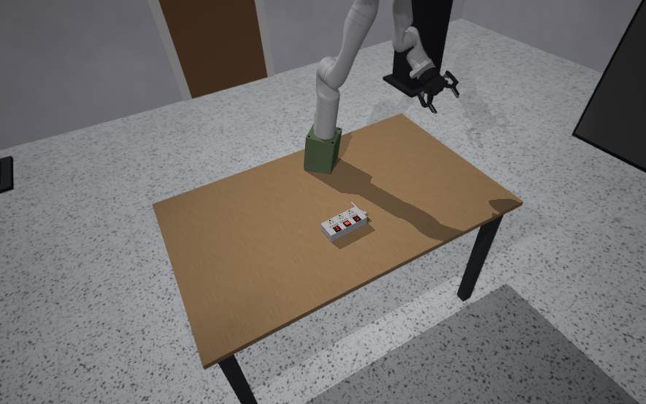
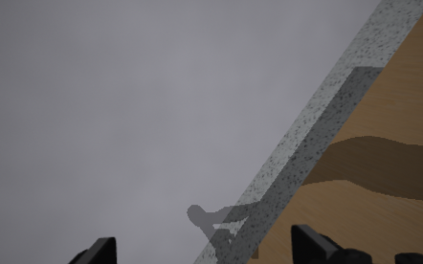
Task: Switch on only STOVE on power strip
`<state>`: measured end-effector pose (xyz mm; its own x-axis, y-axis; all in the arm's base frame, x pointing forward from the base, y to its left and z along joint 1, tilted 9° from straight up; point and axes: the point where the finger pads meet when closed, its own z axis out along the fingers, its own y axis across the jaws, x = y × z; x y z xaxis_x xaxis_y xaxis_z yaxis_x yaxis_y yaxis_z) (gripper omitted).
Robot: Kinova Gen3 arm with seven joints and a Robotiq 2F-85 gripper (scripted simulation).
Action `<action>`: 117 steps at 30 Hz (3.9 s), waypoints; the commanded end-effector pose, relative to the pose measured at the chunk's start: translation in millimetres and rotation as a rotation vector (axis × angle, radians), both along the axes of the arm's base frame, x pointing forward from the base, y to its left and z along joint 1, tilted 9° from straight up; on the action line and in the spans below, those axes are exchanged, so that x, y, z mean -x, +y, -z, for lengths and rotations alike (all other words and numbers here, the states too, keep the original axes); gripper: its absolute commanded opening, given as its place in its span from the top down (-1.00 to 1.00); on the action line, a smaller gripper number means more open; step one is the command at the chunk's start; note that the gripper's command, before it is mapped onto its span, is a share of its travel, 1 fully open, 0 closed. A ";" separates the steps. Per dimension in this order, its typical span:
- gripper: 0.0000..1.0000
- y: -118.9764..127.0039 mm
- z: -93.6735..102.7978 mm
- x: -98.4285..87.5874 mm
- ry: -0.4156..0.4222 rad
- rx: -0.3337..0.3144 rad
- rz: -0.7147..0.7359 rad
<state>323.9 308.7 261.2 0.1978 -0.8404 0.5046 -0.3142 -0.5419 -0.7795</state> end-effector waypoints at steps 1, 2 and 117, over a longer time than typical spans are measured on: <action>-1.00 0.1 -0.5 -0.1 -0.001 -0.001 0.000; -1.00 0.1 -0.5 -0.1 -0.001 -0.001 0.000; -1.00 -159.8 173.1 -172.7 0.442 -0.517 0.587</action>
<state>495.9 150.2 87.9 -0.2460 -0.9692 0.0150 -0.7601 0.1833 -0.6234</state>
